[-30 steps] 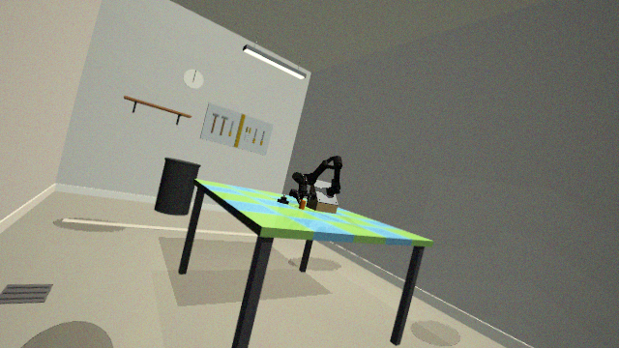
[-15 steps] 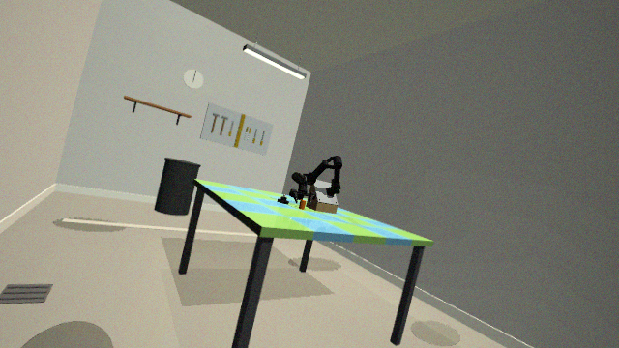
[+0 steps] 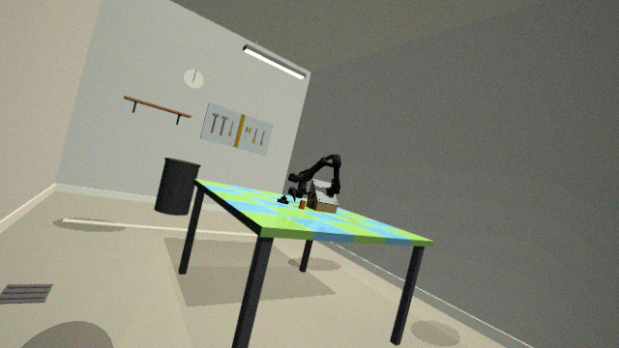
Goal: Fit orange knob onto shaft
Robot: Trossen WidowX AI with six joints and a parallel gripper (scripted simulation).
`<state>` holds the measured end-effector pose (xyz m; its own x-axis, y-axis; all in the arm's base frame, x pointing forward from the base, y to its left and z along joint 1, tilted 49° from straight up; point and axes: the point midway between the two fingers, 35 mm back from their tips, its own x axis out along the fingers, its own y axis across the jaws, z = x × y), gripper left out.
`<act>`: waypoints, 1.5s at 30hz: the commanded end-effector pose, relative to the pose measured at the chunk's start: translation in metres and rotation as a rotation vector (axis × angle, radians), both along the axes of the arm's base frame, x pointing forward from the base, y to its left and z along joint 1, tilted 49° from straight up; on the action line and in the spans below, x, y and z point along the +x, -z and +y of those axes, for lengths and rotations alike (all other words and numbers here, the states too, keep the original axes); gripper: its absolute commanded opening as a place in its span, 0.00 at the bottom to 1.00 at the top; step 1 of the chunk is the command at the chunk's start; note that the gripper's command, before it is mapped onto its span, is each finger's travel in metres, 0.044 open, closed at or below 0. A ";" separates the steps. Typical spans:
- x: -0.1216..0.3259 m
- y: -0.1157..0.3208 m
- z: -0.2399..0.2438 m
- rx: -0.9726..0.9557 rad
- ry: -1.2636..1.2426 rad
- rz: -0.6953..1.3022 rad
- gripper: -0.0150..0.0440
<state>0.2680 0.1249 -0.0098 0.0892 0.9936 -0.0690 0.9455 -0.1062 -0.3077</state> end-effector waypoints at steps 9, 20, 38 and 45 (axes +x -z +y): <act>0.002 -0.036 -0.033 -0.034 -0.017 -0.002 1.00; 0.001 -0.064 -0.040 0.012 -0.027 0.086 1.00; -0.015 -0.069 -0.043 -0.302 -0.242 -0.010 1.00; 0.000 -0.071 -0.060 -0.647 -0.231 -0.086 1.00</act>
<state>0.2611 0.0716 0.0605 -0.1230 0.8252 -0.5513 0.9769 0.0029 -0.2137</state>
